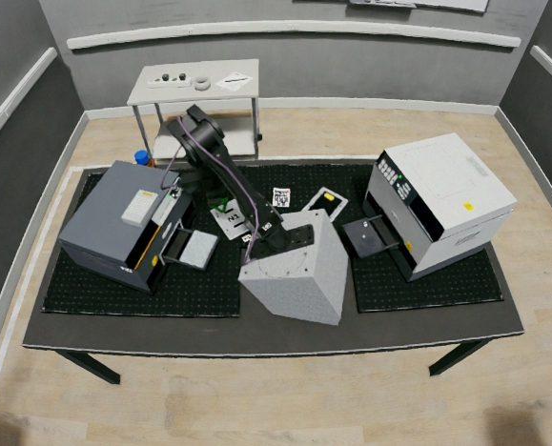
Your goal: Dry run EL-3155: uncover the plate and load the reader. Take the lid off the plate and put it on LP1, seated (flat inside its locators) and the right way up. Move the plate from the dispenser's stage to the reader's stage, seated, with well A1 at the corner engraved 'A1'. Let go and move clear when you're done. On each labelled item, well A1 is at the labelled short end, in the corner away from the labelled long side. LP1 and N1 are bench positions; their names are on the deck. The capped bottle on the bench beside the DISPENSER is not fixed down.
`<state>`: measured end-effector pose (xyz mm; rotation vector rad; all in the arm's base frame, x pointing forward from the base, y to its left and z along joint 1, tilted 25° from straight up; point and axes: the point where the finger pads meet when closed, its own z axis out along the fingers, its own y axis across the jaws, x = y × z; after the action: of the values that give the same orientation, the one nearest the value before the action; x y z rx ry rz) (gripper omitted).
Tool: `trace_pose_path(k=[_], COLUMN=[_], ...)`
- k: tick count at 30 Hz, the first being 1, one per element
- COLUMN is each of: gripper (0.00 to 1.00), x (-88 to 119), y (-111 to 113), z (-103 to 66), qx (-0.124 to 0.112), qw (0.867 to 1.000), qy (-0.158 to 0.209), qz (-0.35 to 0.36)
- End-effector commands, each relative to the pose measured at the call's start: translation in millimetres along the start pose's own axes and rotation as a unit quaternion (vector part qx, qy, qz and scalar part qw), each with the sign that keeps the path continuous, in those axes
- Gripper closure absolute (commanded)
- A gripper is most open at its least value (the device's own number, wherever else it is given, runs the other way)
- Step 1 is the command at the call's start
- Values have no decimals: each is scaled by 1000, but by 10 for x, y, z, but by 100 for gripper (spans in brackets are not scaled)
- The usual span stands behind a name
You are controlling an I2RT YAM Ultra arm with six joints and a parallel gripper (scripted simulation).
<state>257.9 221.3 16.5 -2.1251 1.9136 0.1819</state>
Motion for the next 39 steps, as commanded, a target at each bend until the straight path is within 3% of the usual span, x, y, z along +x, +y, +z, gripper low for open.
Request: trace_pose_path(k=[1, 14, 20, 23, 30, 38, 39], gripper=[0, 0, 0, 0, 0, 0, 0], x=[-61, -330, -462, -482, -620, -739, -739], y=[120, 446, 630, 662, 884, 1161, 1161], z=[-68, -169, -228, -238, -310, -395, -395], qx=[4, 9, 15, 15, 24, 34, 34], qw=[999, 985, 968, 967, 939, 897, 897], qy=[1, -6, -13, -13, -23, -34, -34], qz=[-51, -174, -252, -253, -342, -439, -439])
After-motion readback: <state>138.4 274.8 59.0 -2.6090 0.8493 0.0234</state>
